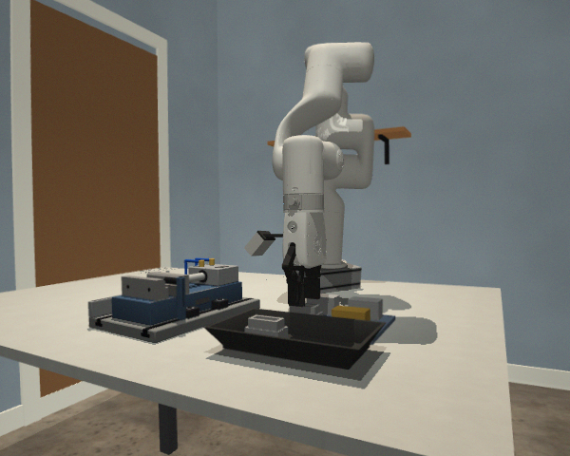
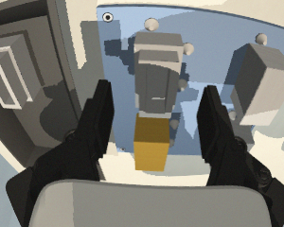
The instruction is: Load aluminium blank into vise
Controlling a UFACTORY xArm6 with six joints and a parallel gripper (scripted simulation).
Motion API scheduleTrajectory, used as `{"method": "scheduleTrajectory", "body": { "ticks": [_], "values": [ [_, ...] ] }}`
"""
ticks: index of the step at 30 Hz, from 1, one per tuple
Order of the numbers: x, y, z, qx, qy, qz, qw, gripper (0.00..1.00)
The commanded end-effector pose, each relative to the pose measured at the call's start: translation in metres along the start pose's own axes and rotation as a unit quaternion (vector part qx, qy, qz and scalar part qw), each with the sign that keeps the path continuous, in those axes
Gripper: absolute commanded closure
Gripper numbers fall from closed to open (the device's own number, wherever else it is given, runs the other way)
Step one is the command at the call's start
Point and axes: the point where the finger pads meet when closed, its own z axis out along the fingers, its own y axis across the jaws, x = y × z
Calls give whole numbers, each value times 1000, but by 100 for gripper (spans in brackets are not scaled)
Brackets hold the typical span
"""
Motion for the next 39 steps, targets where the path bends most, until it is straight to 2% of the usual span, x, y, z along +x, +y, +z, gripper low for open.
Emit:
{"method": "scheduleTrajectory", "body": {
  "ticks": [1,39],
  "values": [
    [0,-1,-1,2,0,0,1000,31],
    [0,-1,10,2,0,0,1000,31]
  ]
}}
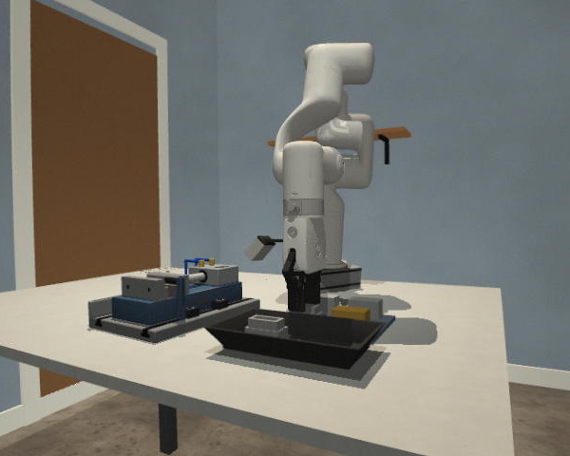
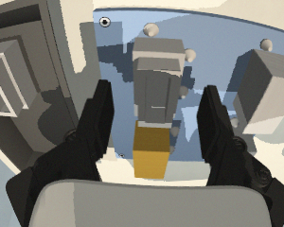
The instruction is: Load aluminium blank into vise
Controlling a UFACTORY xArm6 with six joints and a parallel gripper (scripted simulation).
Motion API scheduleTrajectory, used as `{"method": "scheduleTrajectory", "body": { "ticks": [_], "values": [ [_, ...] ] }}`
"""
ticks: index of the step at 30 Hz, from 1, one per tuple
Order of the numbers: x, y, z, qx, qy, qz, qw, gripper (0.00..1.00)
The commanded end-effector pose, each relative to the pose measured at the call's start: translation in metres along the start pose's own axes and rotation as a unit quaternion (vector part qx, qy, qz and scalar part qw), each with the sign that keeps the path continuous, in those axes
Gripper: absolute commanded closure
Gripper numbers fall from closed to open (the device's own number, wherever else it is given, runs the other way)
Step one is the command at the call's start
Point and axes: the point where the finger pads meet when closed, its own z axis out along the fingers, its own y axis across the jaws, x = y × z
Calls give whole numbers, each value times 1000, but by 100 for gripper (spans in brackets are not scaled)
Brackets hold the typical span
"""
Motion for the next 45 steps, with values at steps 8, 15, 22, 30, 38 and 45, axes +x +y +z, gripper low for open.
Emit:
{"method": "scheduleTrajectory", "body": {
  "ticks": [8,15,22,30,38,45],
  "values": [
    [0,-1,2,2,-1,0,1000,31],
    [0,-1,3,2,-1,0,1000,31],
    [0,-1,3,2,-1,0,1000,31],
    [0,-1,3,2,-1,0,1000,31],
    [0,-1,3,2,-1,0,1000,100],
    [0,-1,3,2,-1,0,1000,100]
  ]
}}
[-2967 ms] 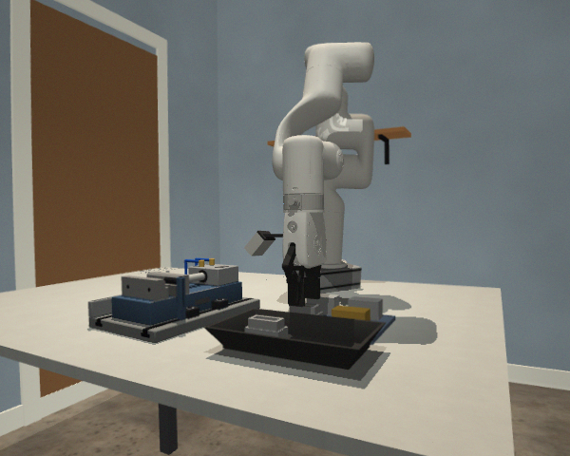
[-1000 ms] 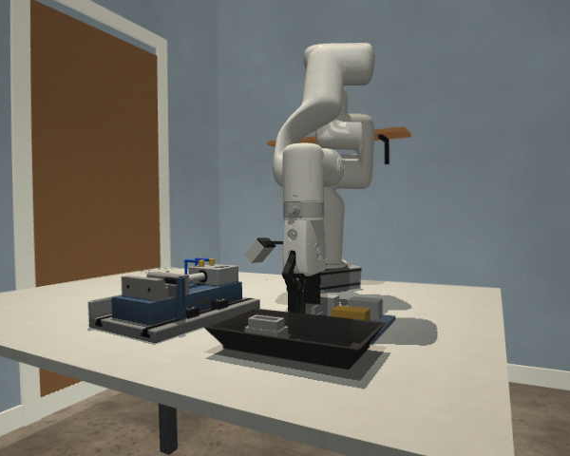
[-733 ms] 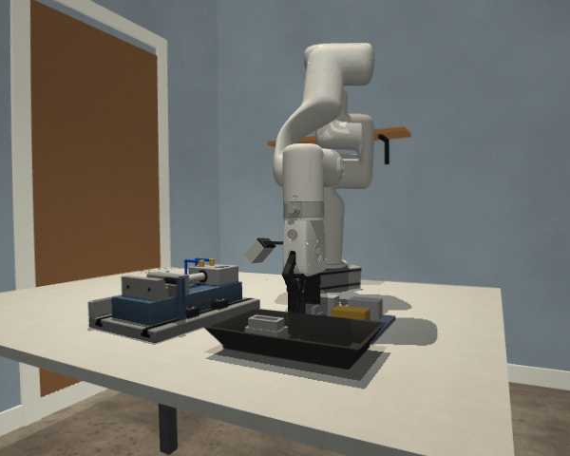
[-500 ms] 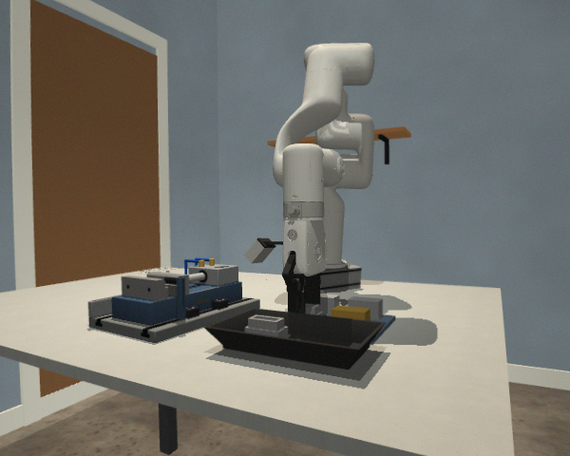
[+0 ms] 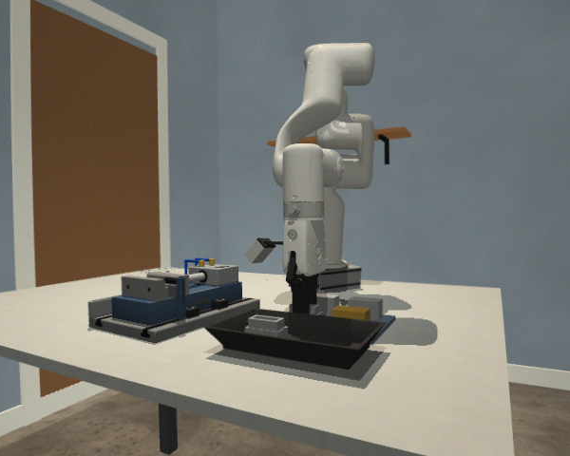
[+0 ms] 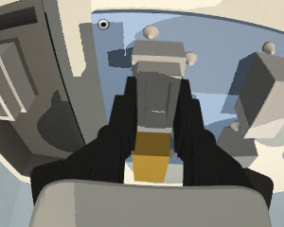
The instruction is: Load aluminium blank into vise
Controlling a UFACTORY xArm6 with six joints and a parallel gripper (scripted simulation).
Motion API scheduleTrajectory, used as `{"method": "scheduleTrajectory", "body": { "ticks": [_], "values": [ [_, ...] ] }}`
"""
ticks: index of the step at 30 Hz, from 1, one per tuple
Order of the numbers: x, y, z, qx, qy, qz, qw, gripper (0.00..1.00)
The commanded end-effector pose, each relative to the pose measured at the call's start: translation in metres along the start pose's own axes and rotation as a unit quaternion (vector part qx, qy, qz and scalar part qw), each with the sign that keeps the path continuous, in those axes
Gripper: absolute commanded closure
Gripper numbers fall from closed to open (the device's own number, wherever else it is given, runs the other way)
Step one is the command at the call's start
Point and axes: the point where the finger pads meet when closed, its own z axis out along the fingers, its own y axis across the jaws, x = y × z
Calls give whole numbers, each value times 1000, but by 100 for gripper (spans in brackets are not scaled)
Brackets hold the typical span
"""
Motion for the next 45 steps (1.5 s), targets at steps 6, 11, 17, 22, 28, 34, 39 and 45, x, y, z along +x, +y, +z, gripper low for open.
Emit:
{"method": "scheduleTrajectory", "body": {
  "ticks": [6,11,17,22,28,34,39,45],
  "values": [
    [0,-1,-1,2,0,0,1000,100],
    [0,-1,-1,2,0,0,1000,100],
    [0,-1,-1,2,0,0,1000,100],
    [0,-1,-1,2,0,0,1000,100],
    [0,-1,-1,2,0,0,1000,100],
    [0,-1,-1,2,0,0,1000,100],
    [0,-1,-2,2,0,0,1000,100],
    [0,-1,-12,2,0,0,1000,100]
  ]
}}
